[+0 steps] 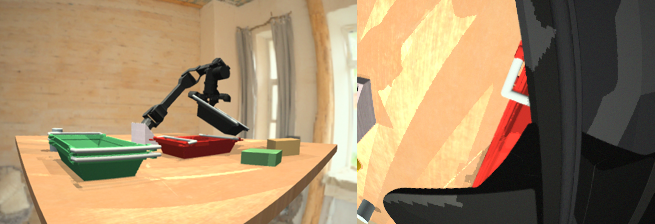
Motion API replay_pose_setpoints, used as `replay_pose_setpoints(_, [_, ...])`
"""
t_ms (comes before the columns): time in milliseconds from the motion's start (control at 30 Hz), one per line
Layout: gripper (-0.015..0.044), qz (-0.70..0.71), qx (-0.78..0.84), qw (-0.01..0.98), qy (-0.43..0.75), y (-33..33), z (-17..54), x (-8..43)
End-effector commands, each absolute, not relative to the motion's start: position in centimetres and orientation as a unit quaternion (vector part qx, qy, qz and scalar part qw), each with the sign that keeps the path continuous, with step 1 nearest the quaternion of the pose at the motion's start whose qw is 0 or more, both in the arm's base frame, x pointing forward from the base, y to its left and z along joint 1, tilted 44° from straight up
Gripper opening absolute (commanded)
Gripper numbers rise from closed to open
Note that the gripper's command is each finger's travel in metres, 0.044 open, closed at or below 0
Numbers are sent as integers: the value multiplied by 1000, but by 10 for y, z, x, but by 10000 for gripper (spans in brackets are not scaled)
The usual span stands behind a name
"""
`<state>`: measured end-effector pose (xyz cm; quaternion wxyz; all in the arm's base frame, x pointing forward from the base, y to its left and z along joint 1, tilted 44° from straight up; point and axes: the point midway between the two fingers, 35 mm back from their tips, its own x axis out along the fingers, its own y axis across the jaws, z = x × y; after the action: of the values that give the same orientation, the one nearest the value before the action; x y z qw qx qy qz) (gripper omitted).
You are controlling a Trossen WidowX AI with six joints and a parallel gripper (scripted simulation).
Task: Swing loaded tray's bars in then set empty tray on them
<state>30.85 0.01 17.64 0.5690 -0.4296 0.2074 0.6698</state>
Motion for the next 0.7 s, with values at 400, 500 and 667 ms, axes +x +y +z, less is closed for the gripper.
replay_pose_setpoints(400, [0,640,-372,628,240,-70,148,321])
replay_pose_setpoints(500, [0,635,-359,638,245,-83,141,321])
replay_pose_setpoints(667, [0,627,-337,655,253,-104,129,319])
